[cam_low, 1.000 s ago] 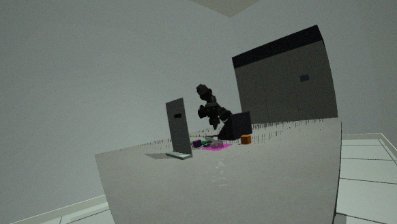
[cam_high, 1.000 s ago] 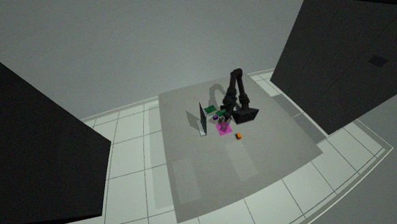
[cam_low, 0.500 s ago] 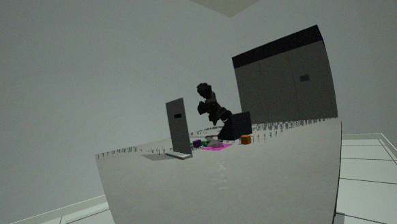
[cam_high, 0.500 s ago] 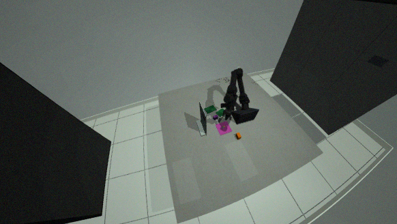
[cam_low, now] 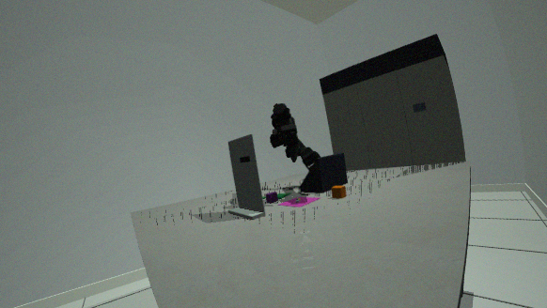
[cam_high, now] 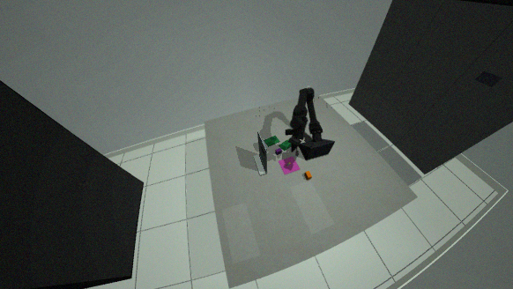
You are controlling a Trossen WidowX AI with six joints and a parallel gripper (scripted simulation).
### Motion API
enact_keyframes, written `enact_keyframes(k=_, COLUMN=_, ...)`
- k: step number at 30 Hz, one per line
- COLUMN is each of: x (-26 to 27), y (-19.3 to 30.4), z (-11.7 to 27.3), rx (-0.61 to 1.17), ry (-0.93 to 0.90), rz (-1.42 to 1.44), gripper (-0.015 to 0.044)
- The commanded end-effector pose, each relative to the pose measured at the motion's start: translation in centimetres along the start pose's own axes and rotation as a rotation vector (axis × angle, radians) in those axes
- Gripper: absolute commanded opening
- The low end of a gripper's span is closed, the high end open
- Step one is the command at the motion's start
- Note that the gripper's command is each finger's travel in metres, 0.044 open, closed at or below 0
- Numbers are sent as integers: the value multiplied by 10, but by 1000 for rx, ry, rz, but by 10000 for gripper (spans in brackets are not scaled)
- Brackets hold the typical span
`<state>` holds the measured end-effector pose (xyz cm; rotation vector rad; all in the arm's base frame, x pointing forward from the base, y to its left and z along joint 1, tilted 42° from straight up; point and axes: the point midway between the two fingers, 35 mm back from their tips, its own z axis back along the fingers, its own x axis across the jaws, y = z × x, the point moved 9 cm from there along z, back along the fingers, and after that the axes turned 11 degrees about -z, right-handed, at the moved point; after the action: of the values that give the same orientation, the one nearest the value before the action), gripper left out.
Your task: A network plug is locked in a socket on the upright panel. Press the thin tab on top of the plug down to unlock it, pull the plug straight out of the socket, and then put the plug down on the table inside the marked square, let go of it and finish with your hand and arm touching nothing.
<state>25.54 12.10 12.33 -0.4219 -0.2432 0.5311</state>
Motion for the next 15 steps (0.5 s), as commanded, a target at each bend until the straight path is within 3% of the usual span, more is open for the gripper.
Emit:
enact_keyframes(k=1, x=10, y=1, z=12, rx=-4, ry=-6, rz=-7, gripper=156)
enact_keyframes(k=15, x=30, y=6, z=52, rx=-6, ry=-10, rz=-10, gripper=156)
